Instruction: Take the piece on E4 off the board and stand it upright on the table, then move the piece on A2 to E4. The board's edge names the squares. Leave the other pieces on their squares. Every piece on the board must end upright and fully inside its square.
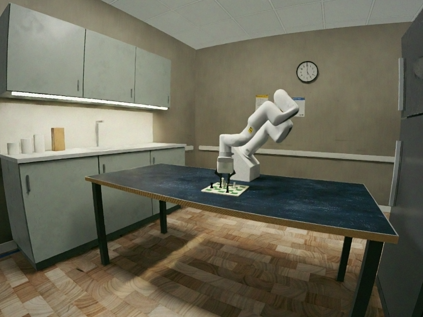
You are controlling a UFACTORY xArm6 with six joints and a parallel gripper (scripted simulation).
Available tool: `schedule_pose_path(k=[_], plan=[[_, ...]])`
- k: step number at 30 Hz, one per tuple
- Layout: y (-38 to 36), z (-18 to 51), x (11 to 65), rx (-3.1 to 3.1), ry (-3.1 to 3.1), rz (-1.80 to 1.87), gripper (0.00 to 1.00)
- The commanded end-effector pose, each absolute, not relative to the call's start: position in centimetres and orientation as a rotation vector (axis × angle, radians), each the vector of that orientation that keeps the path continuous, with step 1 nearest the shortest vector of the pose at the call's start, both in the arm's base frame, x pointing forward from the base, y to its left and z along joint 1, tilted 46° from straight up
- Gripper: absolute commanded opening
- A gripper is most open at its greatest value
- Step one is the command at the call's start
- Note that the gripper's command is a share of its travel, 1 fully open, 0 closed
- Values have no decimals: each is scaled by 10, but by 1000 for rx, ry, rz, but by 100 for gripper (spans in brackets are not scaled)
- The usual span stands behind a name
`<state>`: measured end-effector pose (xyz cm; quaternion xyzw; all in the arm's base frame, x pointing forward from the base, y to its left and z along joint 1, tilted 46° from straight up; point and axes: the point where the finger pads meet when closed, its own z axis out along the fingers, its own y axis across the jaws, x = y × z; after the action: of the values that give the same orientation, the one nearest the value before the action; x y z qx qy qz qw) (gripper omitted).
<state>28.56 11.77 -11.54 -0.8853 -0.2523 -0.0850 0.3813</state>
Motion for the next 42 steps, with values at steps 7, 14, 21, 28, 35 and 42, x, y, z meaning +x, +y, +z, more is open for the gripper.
schedule_pose_path(k=[7,14,21,28,35,42], plan=[[117,-115,287,-2260,-644,-219,35],[117,-115,287,-2260,-644,-219,0],[117,-115,287,-2260,-644,-219,0],[117,-115,287,-2260,-644,-219,0],[117,-115,287,-2260,-644,-219,0],[117,-115,287,-2260,-644,-219,0]])
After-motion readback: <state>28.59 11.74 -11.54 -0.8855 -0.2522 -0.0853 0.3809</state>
